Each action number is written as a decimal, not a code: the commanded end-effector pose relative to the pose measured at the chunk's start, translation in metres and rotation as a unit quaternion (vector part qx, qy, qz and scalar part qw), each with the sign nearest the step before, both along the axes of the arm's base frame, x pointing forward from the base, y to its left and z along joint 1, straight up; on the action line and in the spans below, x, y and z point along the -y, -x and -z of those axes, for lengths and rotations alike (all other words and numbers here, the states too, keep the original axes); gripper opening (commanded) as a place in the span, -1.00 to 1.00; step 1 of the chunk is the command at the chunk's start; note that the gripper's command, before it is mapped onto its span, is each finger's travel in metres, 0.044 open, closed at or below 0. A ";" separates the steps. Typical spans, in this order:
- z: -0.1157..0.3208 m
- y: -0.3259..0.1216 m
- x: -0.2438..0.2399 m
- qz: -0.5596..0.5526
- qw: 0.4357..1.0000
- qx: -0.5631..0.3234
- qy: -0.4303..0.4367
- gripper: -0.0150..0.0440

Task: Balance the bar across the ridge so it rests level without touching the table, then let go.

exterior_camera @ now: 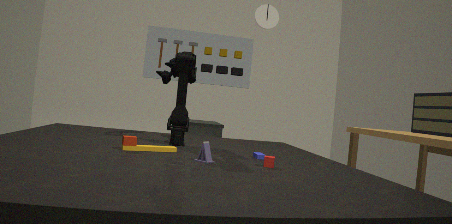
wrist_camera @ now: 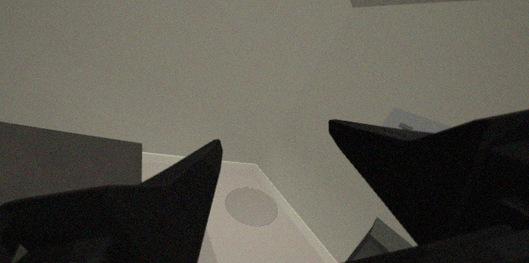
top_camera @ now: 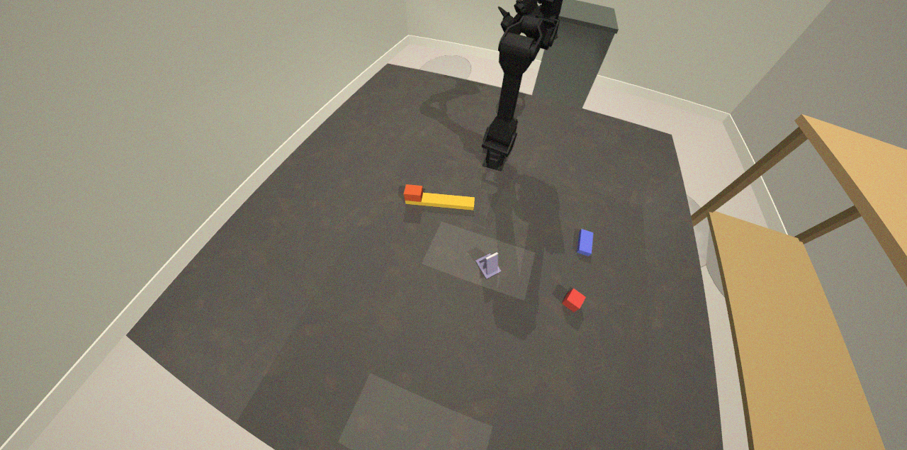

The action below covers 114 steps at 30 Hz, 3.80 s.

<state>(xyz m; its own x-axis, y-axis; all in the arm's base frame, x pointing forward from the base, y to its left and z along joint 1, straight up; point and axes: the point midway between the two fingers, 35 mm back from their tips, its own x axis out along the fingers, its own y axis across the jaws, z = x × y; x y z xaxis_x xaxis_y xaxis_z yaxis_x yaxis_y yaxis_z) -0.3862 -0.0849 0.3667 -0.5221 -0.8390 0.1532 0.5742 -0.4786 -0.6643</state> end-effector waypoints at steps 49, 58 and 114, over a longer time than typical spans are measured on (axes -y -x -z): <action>0.036 -0.031 -0.301 0.462 0.884 0.061 -0.030 0.58; 0.029 -0.067 -0.335 0.529 0.846 0.056 -0.030 0.58; 0.098 -0.365 -0.481 0.837 0.498 0.227 -0.011 0.58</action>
<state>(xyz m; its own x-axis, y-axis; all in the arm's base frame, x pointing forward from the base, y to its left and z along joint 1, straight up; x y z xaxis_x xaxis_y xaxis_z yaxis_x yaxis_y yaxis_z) -0.0381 0.3959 0.2713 -0.5136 0.8108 -0.2807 -0.5156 -0.5531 -0.6544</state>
